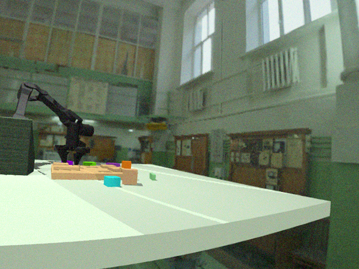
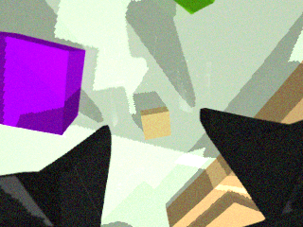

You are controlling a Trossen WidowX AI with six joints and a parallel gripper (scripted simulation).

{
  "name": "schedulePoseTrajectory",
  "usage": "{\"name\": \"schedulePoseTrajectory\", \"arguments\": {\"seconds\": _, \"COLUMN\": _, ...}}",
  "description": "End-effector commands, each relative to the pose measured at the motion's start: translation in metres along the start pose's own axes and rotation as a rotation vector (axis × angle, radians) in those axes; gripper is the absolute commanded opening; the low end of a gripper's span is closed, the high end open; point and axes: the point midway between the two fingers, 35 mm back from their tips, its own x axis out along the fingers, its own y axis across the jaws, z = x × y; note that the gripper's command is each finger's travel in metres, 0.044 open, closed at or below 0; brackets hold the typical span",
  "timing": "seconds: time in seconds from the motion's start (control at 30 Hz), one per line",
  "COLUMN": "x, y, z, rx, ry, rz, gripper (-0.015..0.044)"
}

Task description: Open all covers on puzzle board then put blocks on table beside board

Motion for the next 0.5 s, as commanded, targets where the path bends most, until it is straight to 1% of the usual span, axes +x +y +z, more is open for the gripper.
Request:
{"name": "schedulePoseTrajectory", "arguments": {"seconds": 0.0, "x": -0.002, "y": 0.000, "z": 0.000, "rx": -0.001, "ry": 0.002, "rz": 0.000, "gripper": 0.0440}}
{"name": "schedulePoseTrajectory", "arguments": {"seconds": 0.47, "x": -0.045, "y": -0.003, "z": 0.000, "rx": 0.001, "ry": 0.009, "rz": -0.007, "gripper": 0.0440}}
